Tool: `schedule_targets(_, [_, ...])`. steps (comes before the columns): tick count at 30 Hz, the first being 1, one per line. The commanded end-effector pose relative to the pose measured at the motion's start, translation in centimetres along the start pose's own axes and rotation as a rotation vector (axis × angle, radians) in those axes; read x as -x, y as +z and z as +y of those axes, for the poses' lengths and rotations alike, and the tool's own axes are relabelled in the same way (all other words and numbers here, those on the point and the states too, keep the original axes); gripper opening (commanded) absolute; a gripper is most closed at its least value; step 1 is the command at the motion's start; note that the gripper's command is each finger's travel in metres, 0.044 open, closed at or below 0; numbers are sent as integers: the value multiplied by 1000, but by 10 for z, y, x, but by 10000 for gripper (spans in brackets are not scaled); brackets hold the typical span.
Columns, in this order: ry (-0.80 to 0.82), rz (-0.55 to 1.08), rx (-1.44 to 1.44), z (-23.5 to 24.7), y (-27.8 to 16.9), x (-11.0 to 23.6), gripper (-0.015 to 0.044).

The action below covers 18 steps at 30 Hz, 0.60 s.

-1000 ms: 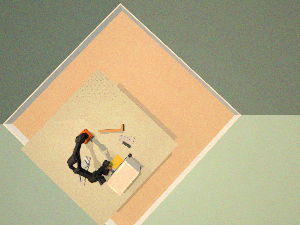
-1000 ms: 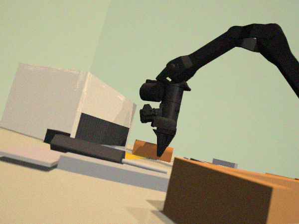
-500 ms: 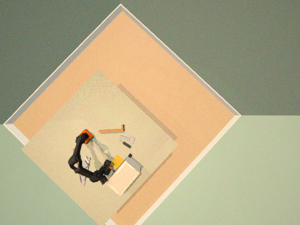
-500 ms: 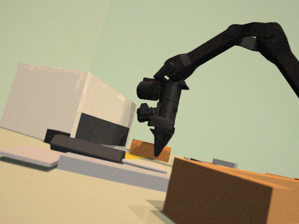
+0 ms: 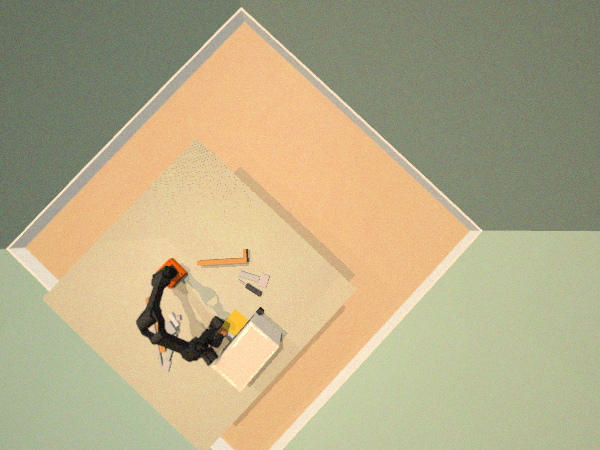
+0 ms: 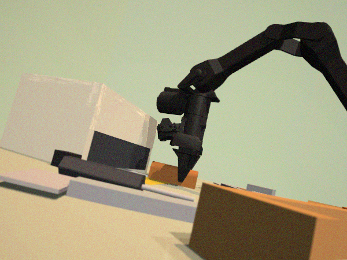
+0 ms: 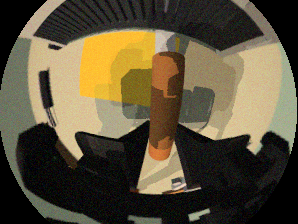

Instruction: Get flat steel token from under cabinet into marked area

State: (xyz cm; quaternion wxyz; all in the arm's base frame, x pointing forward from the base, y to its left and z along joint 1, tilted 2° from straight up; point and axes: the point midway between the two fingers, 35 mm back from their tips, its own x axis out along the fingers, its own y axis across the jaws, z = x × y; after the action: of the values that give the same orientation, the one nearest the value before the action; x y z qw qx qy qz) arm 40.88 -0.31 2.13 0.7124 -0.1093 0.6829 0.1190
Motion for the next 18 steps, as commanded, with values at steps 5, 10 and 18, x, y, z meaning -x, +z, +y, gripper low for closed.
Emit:
schedule_targets(5, [9, 2, 6, 13, 0, -1, 0])
schedule_targets(10, [9, 2, 6, 13, -1, -1, 0])
schedule_targets(18, [9, 3, 6, 12, -6, -1, 0])
